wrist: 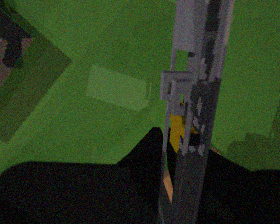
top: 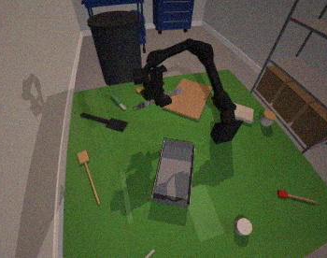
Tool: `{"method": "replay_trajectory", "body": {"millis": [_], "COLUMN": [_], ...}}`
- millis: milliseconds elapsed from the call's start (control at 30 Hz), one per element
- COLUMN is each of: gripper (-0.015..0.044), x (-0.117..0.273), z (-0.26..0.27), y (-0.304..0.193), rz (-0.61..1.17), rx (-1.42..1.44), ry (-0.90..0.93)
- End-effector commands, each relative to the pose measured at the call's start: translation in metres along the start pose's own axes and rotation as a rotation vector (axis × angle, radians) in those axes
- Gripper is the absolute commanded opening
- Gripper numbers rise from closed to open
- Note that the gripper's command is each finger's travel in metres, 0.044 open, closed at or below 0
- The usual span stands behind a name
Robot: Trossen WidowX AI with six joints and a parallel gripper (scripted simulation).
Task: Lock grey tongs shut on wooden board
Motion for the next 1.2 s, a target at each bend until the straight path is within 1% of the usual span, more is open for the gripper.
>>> {"method": "replay_trajectory", "body": {"millis": [0, 567, 1167], "gripper": [-0.0150, -0.0150, -0.0150], "x": [-0.004, -0.025, -0.027], "z": [-0.010, -0.048, -0.057], "y": [-0.019, -0.109, -0.204], "rz": [-0.006, -0.042, -0.086], "rx": [0.013, 0.196, 0.404], "ry": [0.026, 0.105, 0.090]}}
Point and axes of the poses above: the point midway between the two fingers, 35 mm back from their tips, its own x axis back along the fingers, its own z axis across the jaws, y = z × x, the point moved 7 cm from there along x, back along the fingers, and after that the axes turned 14 degrees about x, right-handed, at the moved point
